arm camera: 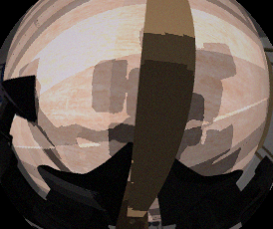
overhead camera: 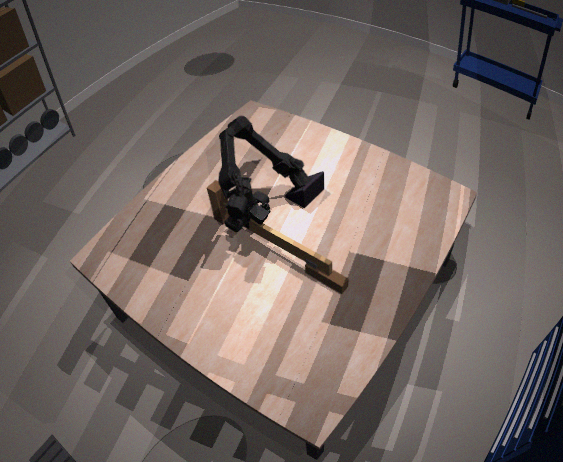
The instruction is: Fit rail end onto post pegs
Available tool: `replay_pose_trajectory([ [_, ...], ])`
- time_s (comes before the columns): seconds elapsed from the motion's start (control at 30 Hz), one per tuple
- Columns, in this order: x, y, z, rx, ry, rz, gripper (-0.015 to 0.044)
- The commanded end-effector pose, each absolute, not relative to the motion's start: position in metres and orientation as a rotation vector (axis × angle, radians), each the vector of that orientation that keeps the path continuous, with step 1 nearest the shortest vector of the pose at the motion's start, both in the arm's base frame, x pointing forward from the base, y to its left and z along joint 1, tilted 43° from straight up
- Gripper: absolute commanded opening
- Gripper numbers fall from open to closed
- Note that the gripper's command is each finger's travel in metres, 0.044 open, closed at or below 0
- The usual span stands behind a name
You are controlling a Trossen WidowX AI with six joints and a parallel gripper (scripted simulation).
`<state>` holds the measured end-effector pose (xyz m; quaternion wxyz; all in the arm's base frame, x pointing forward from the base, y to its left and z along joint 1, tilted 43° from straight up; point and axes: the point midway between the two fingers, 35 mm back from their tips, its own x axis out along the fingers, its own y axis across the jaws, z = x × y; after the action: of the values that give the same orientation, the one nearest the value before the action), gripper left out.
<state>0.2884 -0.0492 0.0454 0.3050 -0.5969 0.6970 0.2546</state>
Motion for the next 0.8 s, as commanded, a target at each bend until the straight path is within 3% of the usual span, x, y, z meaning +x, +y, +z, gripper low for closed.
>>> replay_pose_trajectory([
  [0.0,0.289,-0.0456,0.0471,-1.571,1.838,0.68,0.0],
  [0.77,0.2896,-0.0409,0.0521,-1.571,1.838,0.681,0.0],
])
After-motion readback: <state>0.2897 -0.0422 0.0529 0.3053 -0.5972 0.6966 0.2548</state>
